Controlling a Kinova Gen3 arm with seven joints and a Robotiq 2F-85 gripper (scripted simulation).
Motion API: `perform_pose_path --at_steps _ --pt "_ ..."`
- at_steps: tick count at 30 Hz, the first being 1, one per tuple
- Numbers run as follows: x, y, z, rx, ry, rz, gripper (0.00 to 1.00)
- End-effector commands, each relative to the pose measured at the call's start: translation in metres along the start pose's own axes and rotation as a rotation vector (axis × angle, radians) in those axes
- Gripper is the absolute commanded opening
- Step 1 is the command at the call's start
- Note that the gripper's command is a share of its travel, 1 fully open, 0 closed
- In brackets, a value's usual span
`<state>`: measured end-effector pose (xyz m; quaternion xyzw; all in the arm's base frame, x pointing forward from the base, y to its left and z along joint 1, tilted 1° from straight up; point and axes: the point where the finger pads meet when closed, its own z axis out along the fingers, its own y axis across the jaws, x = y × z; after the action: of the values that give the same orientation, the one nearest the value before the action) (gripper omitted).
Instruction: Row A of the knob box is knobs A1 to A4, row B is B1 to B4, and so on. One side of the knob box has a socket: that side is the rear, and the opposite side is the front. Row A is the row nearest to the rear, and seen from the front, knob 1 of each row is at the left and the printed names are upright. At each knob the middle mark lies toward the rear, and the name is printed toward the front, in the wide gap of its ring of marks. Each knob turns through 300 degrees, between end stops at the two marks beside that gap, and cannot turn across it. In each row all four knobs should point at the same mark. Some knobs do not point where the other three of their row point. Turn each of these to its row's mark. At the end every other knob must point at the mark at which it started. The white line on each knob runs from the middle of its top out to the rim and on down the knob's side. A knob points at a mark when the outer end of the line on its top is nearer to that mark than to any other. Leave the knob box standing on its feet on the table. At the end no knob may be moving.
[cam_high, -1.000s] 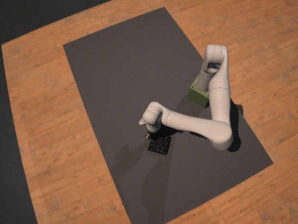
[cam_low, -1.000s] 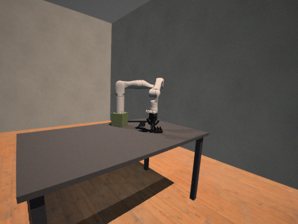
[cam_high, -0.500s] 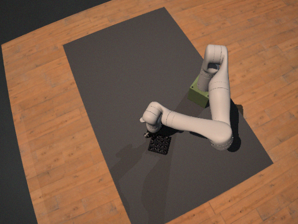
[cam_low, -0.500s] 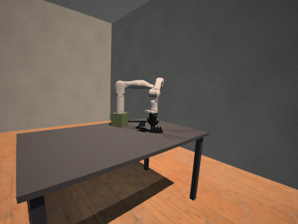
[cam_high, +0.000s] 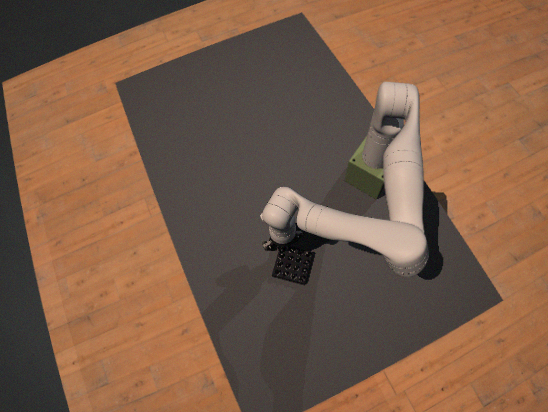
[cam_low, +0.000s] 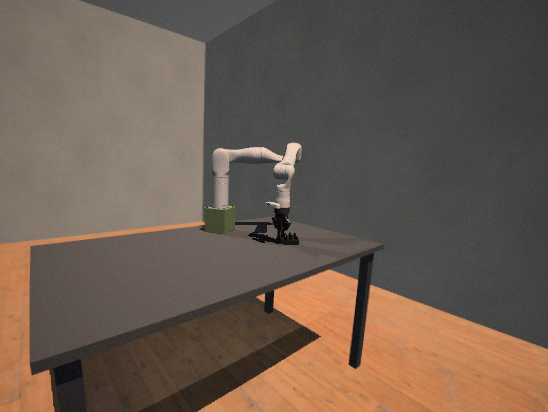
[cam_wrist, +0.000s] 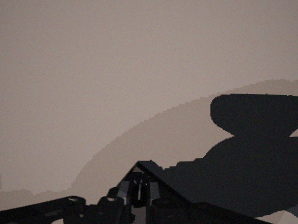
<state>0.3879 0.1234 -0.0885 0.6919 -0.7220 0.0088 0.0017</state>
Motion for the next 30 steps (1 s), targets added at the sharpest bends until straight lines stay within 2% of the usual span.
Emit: perform_pose_path --at_steps 1,30 --pt "-0.0002 -0.0004 -0.0006 0.001 0.000 0.035 0.08" --pt "-0.0002 -0.0004 -0.0006 0.001 0.000 0.428 0.08"
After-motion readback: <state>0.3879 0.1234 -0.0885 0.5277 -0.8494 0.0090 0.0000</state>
